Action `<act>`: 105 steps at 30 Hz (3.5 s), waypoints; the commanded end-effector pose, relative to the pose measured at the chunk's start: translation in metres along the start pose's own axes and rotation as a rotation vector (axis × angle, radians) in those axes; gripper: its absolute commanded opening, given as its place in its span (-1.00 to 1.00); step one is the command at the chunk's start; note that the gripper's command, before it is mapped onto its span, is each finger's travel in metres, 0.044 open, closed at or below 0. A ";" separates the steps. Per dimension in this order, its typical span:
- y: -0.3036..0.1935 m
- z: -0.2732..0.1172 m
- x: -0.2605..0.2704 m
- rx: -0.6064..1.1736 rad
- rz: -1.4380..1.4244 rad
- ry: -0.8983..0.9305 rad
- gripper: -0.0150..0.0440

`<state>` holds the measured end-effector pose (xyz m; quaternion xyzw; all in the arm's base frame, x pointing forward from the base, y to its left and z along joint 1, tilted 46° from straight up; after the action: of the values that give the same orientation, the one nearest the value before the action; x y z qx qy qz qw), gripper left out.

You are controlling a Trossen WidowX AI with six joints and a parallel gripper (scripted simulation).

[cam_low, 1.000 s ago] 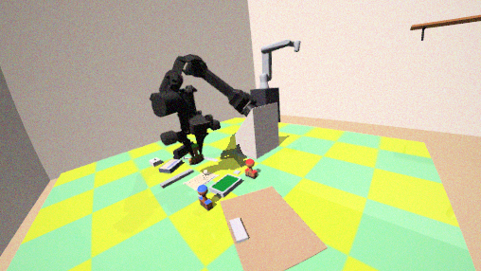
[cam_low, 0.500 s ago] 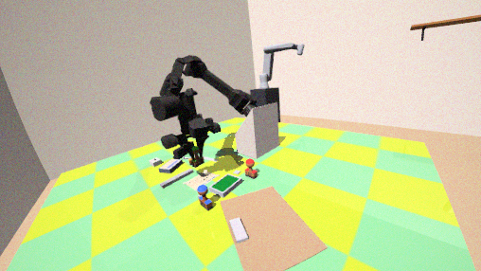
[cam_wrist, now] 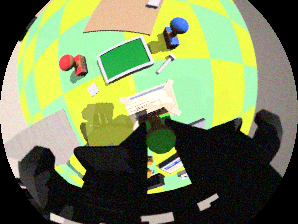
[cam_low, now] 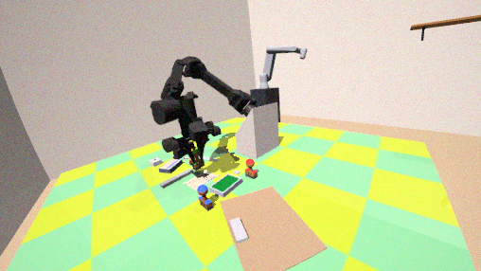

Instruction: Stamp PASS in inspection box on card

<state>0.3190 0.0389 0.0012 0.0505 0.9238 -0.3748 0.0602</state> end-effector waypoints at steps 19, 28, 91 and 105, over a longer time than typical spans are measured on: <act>0.000 0.015 -0.001 0.002 -0.004 -0.002 -0.49; -0.001 0.021 -0.001 0.002 -0.004 -0.001 -0.49; -0.002 0.048 0.000 0.003 -0.004 0.000 -0.49; -0.002 0.049 0.000 0.003 -0.004 0.000 -0.49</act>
<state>0.3214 0.0044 -0.0315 0.0485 0.9242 -0.3744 0.0583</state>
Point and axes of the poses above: the point midway between the two fingers, 35 mm back from their tips, its own z axis out along the fingers, its own x axis across the jaws, y = z × x, the point moved 4 cm from there along -z, back along the fingers, and after that the axes turned 7 degrees about z, right-handed, at the moved point
